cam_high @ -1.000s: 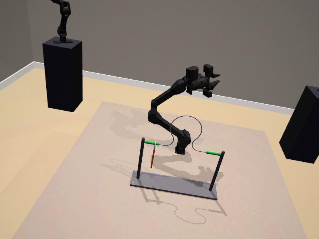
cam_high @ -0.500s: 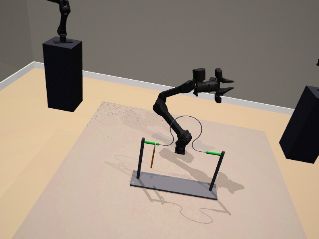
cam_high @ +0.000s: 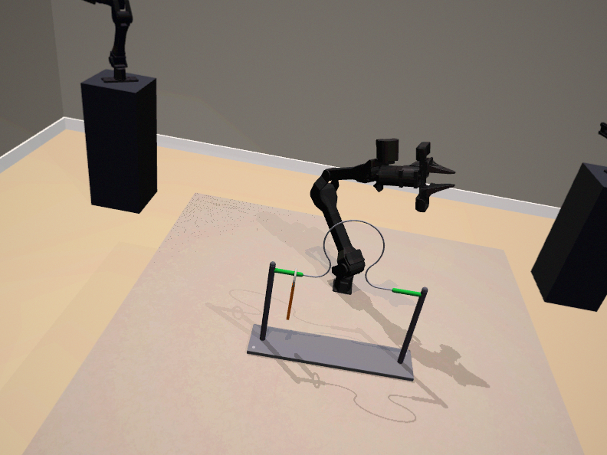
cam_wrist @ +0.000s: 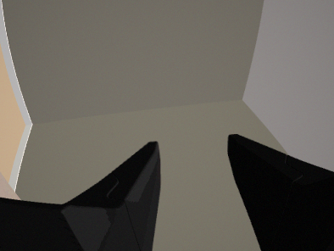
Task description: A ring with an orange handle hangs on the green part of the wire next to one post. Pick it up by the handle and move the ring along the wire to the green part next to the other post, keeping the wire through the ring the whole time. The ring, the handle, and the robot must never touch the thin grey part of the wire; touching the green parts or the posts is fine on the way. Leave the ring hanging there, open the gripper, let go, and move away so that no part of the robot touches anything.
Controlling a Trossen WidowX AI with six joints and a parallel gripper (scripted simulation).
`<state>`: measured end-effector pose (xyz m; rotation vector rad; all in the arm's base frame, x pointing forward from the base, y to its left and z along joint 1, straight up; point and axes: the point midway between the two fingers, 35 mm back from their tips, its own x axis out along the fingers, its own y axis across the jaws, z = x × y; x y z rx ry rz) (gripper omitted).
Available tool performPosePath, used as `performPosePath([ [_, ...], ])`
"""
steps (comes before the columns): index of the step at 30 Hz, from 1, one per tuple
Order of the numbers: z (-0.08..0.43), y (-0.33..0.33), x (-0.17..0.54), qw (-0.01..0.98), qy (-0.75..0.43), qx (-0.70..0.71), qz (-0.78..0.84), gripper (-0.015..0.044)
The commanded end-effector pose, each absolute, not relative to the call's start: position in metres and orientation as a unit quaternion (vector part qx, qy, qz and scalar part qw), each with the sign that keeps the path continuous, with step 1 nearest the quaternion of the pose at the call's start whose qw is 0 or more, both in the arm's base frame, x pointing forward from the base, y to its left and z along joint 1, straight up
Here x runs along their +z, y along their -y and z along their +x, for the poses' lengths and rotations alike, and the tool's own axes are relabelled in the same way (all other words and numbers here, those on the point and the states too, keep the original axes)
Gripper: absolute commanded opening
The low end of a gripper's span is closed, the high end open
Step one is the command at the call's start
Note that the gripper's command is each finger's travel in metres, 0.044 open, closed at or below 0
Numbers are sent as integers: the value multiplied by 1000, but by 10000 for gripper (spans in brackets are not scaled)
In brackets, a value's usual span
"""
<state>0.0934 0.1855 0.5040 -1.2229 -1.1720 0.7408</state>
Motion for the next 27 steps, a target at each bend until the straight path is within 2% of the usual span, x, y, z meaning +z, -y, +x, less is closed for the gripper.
performPosePath([
  [1,122,-180,503,624,476,284,-551,160],
  [15,195,-141,500,668,393,172,-608,160],
  [27,246,-81,496,691,313,66,-649,160],
])
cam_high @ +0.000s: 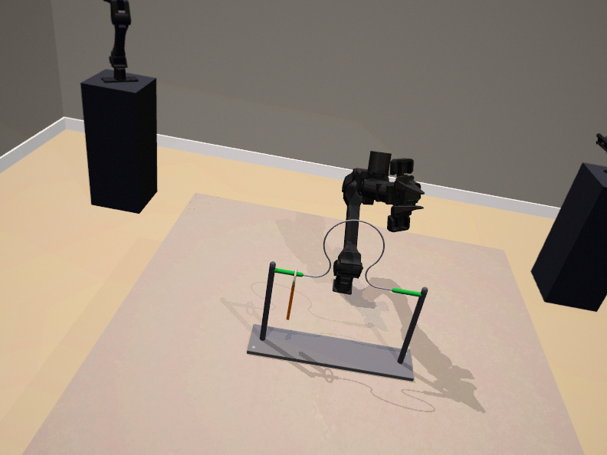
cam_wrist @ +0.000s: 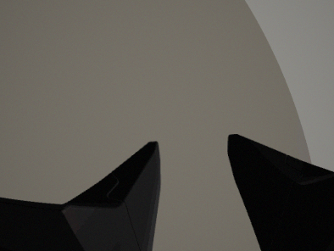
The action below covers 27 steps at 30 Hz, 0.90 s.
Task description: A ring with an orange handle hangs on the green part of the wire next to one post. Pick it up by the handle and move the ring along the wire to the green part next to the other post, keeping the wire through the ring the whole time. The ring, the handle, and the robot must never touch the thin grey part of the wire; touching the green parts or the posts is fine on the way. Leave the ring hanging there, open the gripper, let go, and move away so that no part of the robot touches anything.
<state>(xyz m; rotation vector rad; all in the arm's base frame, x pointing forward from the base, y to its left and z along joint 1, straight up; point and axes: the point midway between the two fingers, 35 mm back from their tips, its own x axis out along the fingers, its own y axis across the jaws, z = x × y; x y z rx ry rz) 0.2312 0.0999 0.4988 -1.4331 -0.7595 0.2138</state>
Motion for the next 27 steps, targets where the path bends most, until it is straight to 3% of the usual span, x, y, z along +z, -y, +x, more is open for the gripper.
performPosePath([
  [1,250,-75,495,692,306,56,-652,160],
  [27,299,111,447,720,107,-135,-672,160],
])
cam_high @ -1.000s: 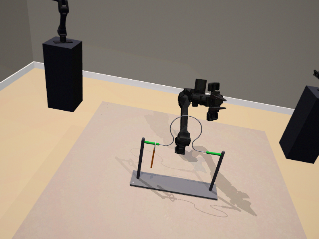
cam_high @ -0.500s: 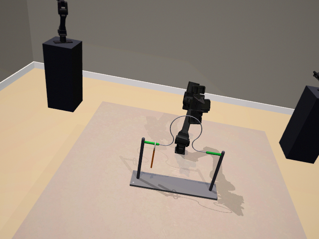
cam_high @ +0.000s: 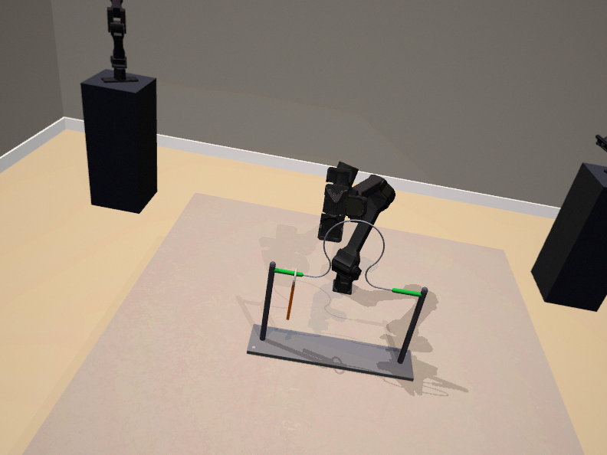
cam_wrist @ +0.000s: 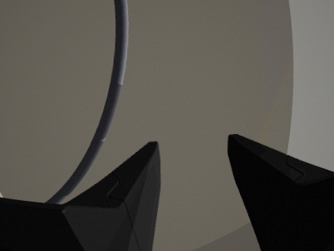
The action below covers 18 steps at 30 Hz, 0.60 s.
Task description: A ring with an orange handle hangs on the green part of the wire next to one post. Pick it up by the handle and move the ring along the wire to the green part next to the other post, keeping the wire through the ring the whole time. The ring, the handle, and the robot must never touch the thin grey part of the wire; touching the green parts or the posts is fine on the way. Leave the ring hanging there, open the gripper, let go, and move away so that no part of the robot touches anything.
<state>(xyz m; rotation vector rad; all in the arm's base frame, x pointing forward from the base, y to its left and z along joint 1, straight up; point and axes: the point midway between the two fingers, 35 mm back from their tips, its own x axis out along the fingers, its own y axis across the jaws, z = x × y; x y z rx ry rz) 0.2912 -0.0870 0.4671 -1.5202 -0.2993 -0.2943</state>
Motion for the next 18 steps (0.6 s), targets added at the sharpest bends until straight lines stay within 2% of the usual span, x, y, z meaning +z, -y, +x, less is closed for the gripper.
performPosePath([
  [1,301,118,441,726,100,-134,-667,160],
  [10,307,178,384,775,36,-138,-616,160],
  [18,293,235,325,818,-29,-156,-554,160],
])
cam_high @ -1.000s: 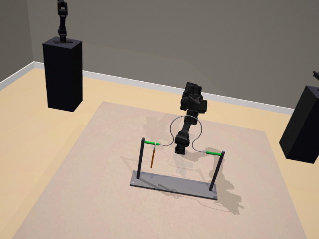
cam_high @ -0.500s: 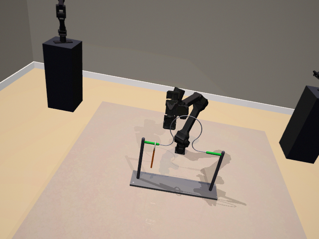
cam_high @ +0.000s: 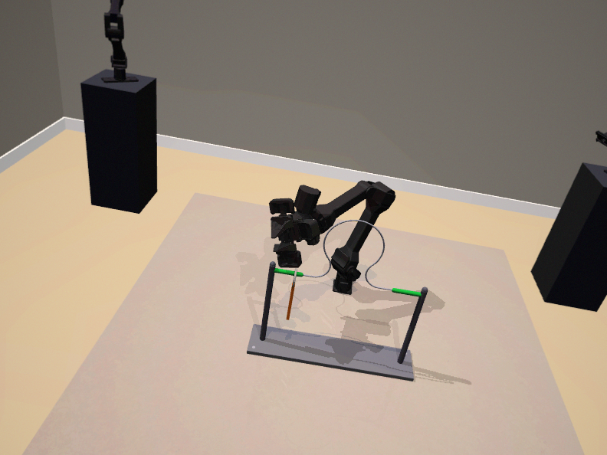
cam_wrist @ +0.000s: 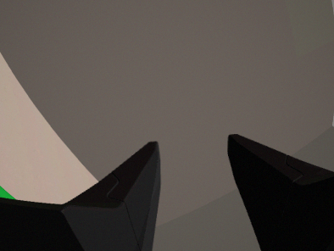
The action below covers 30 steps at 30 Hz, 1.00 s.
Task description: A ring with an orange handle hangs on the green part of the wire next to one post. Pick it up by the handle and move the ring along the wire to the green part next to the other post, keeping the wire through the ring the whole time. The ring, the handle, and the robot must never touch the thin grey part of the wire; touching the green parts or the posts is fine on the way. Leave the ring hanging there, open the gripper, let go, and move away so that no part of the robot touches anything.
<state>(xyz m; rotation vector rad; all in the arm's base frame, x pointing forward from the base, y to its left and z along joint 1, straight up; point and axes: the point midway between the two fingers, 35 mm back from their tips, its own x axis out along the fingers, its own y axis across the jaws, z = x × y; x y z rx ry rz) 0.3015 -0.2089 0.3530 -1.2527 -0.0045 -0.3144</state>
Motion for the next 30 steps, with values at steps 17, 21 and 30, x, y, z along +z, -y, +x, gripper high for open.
performPosePath([
  [17,264,246,202,924,-50,-91,-369,160],
  [21,255,241,177,944,-52,-76,-318,160],
  [30,213,184,99,996,-45,-3,-81,160],
])
